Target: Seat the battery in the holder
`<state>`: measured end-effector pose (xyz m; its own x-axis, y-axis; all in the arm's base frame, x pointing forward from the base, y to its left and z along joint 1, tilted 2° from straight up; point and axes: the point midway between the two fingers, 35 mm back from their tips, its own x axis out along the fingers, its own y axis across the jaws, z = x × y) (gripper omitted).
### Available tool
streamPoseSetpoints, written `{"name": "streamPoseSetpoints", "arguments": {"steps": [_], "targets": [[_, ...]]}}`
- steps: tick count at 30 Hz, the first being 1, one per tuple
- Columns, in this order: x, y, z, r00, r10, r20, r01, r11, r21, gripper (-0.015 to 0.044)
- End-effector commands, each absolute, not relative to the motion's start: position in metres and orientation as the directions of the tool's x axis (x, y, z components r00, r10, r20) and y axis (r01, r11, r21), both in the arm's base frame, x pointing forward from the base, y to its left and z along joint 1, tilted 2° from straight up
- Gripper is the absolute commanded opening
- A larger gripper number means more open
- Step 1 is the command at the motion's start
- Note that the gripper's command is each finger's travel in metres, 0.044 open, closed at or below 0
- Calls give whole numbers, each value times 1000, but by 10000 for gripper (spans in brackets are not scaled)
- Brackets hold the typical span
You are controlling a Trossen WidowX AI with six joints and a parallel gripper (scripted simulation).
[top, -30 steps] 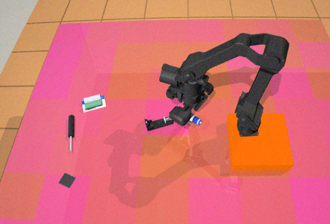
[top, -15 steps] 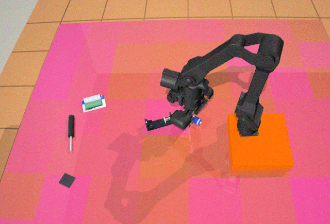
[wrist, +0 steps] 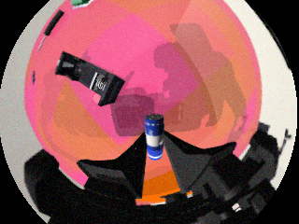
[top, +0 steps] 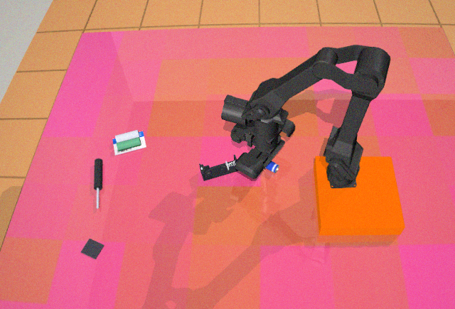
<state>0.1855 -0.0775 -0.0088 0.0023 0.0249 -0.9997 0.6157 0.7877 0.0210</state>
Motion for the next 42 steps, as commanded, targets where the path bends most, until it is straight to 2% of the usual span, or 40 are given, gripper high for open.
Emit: {"name": "streamPoseSetpoints", "arguments": {"steps": [1, 5, 13, 21, 28, 35, 42], "targets": [[186, -78, 9, 2, 28, -1000, 617, 786, 23, 78], [185, -78, 37, 2, 28, -1000, 617, 786, 23, 78], [189, -78, 40, 2, 28, -1000, 669, 743, 22, 78], [209, -80, 48, 2, 29, -1000, 891, 454, 15, 78], [227, -80, 54, 3, 29, -1000, 989, 150, 7, 78], [245, -80, 59, 3, 29, -1000, 985, -171, -2, 78], [263, -79, 63, 3, 30, -1000, 881, -474, -11, 78]]}}
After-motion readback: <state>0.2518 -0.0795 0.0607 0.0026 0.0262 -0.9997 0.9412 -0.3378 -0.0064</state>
